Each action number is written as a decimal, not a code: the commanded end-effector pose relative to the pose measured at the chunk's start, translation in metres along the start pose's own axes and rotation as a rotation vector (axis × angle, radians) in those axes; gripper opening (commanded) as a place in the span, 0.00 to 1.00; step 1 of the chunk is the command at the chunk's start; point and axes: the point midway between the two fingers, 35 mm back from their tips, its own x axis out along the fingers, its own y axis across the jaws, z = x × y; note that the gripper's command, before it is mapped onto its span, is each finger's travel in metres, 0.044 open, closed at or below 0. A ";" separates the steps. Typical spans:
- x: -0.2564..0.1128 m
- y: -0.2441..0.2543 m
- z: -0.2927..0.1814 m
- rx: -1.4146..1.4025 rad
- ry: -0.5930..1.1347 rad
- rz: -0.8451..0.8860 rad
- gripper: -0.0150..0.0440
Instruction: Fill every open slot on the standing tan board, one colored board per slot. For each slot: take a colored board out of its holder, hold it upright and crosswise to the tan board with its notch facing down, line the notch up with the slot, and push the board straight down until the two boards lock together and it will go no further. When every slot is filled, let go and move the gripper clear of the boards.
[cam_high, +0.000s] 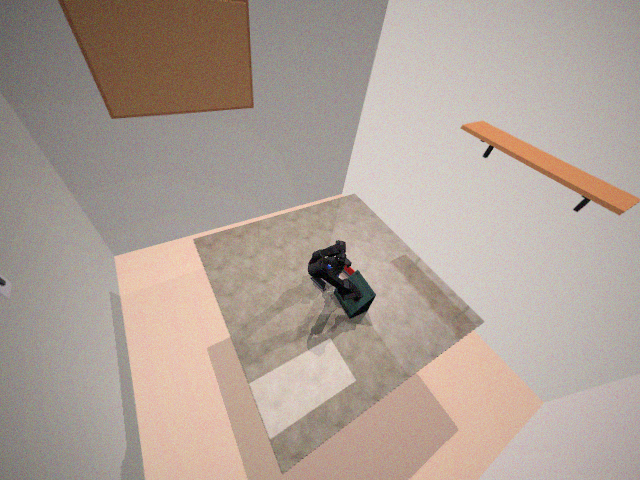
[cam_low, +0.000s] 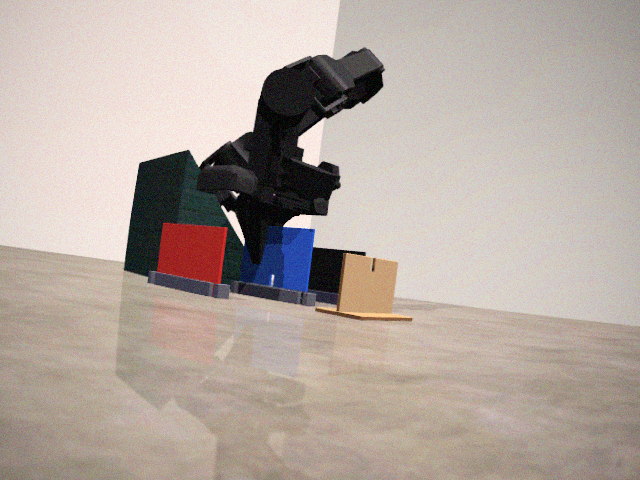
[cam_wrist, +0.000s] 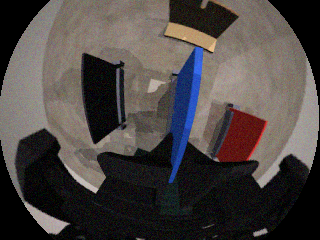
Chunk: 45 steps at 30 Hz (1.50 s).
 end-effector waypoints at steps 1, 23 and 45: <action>-0.007 0.000 0.000 -0.008 0.001 -0.004 0.25; -0.050 -0.001 0.000 -0.007 0.002 -0.006 0.25; -0.095 -0.001 0.000 -0.007 0.003 -0.007 0.25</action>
